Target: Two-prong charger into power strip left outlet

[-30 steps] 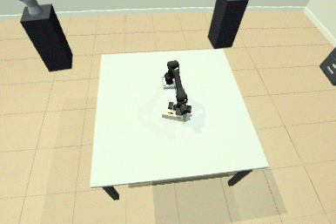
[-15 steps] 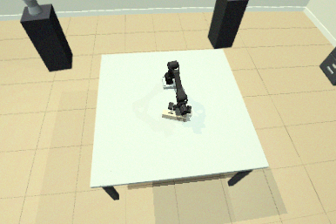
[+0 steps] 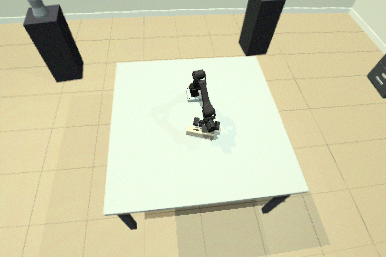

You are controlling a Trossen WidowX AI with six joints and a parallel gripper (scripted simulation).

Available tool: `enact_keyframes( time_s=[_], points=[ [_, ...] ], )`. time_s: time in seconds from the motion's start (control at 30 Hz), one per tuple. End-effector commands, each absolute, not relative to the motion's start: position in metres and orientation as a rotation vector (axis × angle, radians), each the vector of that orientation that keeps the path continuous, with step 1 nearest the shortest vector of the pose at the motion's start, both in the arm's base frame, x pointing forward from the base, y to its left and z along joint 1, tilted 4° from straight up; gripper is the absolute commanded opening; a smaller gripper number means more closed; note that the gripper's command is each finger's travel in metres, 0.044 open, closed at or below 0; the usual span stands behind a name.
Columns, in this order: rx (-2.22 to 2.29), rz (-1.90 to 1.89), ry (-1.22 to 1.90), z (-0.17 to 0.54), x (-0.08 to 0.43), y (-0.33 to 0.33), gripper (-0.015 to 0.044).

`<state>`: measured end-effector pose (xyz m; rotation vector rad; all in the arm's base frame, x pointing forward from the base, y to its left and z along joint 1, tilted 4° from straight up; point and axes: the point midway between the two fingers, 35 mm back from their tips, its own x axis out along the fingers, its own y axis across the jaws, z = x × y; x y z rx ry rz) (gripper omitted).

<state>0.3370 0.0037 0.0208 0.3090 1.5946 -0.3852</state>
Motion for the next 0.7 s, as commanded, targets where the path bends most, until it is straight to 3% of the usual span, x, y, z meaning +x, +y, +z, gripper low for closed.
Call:
enact_keyframes(
  time_s=[0.0,0.67],
  points=[
    [0.310,-0.389,1.564,0.0206,0.3443,0.0005,0.0000],
    [0.310,-0.389,1.564,0.0204,0.3421,0.0015,0.0000]
  ],
)
